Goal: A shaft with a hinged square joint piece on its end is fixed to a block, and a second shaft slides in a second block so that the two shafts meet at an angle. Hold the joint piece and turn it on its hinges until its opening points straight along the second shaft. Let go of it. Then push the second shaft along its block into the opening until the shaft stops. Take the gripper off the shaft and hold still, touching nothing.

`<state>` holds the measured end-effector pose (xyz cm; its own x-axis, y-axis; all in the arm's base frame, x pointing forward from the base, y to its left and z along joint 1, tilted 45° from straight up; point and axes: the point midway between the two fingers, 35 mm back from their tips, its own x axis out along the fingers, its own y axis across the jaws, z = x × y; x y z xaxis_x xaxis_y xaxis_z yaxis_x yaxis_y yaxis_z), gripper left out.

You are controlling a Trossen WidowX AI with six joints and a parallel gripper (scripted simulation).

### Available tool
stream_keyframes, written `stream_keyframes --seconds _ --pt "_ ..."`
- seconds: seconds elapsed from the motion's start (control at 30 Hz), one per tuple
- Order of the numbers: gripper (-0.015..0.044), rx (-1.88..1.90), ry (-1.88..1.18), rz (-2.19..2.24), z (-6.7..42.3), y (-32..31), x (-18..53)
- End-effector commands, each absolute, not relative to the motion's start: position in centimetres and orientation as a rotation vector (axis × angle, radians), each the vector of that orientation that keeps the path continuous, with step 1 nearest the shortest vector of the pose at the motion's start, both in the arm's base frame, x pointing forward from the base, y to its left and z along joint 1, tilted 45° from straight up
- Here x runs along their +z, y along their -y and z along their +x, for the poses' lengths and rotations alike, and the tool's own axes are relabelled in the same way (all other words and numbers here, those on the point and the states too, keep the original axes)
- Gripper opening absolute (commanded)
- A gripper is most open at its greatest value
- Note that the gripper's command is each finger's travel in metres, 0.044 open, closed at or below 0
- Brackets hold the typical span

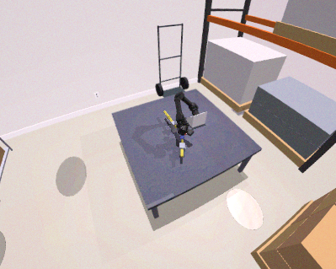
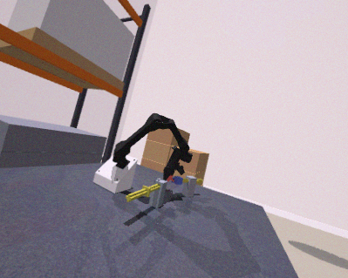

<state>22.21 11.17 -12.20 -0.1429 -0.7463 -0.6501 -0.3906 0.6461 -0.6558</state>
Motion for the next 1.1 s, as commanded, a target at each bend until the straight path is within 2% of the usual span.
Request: stream_keyframes --seconds 0.0,0.1,0.17,0.33,0.53,1.07 --pt "0.0182 -0.397 -1.759 -0.925 22.25 -11.17 -12.23" --pt "0.0182 -0.397 -1.759 -0.925 22.25 -11.17 -12.23" --pt "0.0147 -0.401 -1.76 -0.921 22.21 -11.17 -12.2" --pt "0.0147 -0.401 -1.76 -0.921 22.21 -11.17 -12.2" --pt "0.0 -0.401 -1.76 -0.921 22.21 -11.17 -12.2" --pt "0.0 -0.235 -1.745 -1.078 22.53 -10.38 -11.85"
